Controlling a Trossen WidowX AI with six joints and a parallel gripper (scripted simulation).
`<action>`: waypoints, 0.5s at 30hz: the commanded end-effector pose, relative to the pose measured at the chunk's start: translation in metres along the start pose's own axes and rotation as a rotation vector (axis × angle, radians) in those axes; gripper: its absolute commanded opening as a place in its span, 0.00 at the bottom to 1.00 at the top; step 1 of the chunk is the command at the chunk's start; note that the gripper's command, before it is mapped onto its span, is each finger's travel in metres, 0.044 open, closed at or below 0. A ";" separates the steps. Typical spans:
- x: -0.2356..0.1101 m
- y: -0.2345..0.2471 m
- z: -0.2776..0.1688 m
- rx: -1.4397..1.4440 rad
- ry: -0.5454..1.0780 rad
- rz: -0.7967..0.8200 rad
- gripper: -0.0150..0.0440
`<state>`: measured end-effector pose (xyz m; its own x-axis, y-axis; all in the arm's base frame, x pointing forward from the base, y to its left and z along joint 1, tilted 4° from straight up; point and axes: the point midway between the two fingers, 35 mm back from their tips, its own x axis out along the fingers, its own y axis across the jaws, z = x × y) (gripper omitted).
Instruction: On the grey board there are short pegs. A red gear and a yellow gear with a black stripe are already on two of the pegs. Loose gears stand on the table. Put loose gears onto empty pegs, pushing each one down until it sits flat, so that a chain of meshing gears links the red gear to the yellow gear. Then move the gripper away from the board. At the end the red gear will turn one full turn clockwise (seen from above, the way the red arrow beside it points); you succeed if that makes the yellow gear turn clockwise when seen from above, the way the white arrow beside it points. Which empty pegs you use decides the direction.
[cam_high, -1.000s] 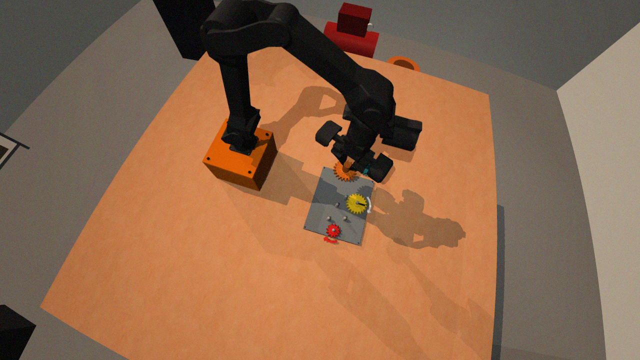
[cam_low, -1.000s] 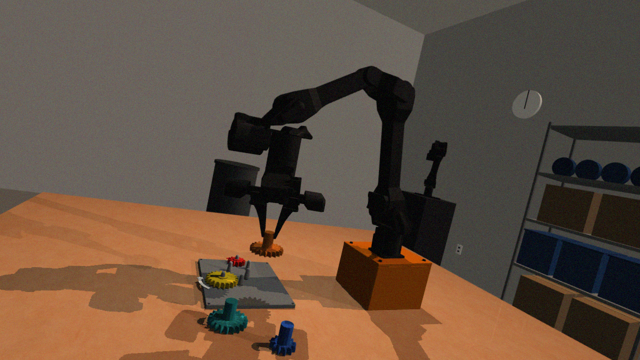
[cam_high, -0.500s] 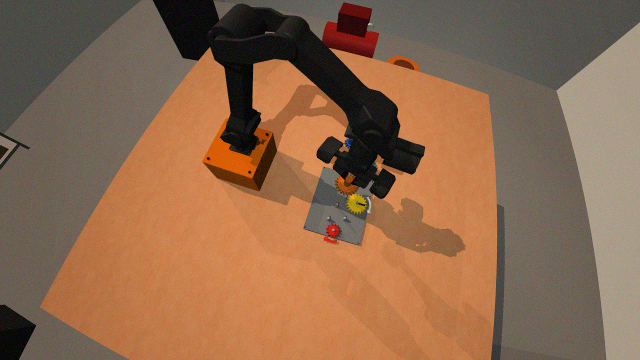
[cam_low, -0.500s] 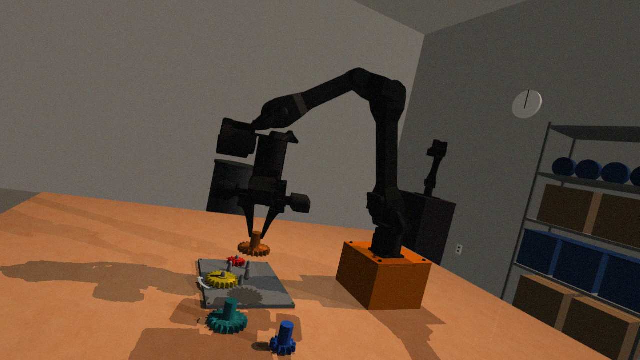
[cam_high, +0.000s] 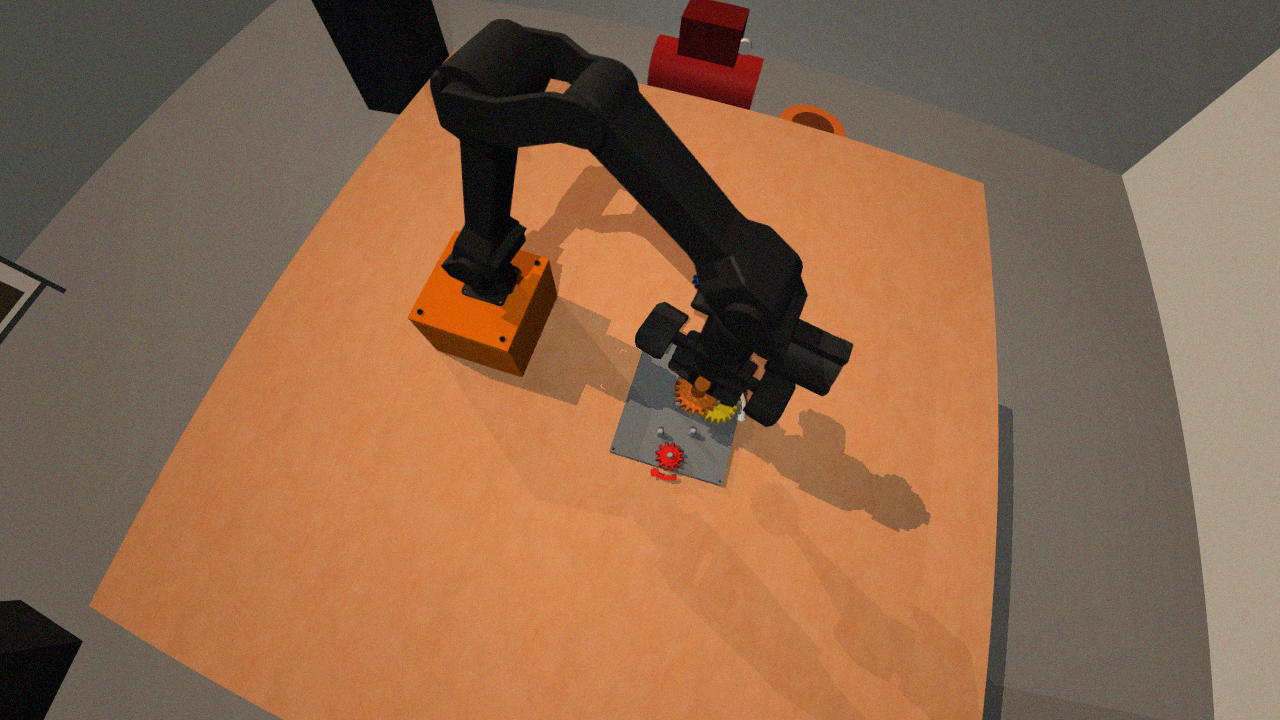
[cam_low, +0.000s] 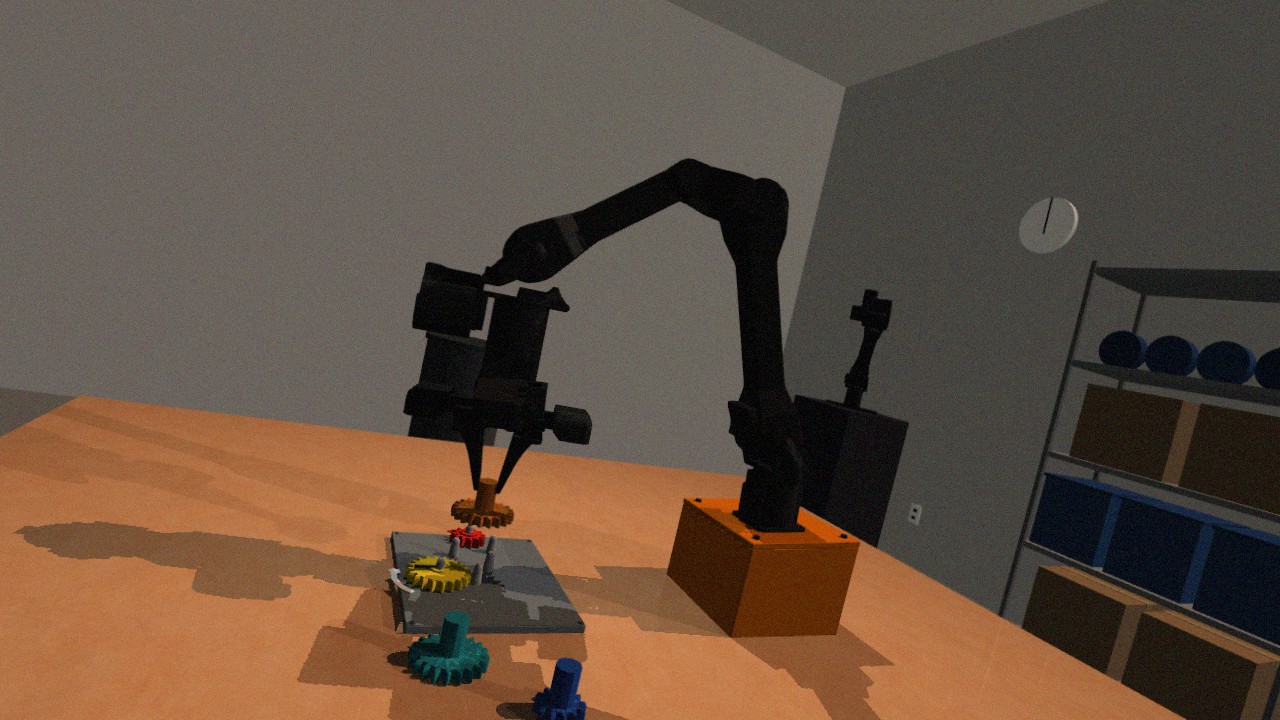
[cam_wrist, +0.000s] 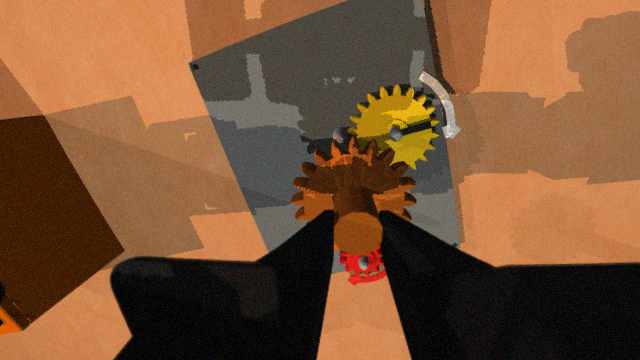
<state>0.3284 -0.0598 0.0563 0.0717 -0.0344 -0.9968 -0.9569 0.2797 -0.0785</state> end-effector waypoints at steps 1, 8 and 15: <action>0.002 -0.010 -0.009 -0.015 -0.006 -0.015 0.25; 0.009 -0.017 -0.026 -0.032 -0.006 -0.020 0.25; 0.013 -0.022 -0.037 -0.043 -0.005 -0.023 0.25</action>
<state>0.3352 -0.0975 0.0440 0.0798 -0.0364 -0.9961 -0.9646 0.2493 -0.0864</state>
